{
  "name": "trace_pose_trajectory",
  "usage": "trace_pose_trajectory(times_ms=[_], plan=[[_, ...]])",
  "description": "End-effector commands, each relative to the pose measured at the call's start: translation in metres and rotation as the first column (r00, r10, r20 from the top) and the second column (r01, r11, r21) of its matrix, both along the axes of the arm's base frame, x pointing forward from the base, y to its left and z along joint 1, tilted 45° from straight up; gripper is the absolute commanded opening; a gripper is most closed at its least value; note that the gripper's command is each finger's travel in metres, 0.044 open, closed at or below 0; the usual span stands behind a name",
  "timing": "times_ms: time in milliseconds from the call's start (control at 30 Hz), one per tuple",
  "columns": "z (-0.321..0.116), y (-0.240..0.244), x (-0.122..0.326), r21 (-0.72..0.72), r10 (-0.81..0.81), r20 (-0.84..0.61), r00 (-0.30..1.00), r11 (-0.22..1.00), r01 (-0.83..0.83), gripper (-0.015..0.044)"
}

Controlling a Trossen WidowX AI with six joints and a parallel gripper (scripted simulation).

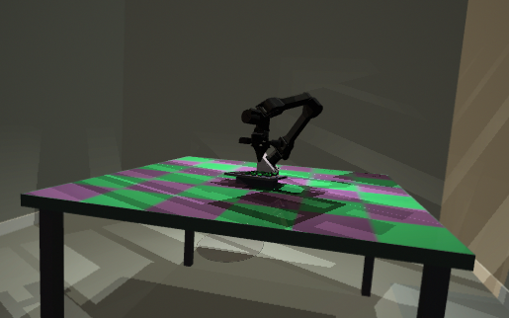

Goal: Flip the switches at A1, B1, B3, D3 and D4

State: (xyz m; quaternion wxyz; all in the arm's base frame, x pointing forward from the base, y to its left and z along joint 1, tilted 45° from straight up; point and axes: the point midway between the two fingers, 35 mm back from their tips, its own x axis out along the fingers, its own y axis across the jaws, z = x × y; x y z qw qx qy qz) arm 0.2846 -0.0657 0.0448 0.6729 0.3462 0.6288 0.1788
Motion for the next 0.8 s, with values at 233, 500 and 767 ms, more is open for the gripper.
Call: trace_pose_trajectory(times_ms=[233, 500, 767], plan=[[0.015, -0.001, -0.055, -0.002, 0.006, -0.003, 1.0, 1.0, -0.006, 0.0], [-0.008, 0.023, -0.057, 0.004, 0.023, -0.019, 1.0, 1.0, -0.023, 0.0], [-0.017, 0.032, -0.055, 0.005, 0.024, -0.02, 0.999, 1.0, -0.024, 0.0]])
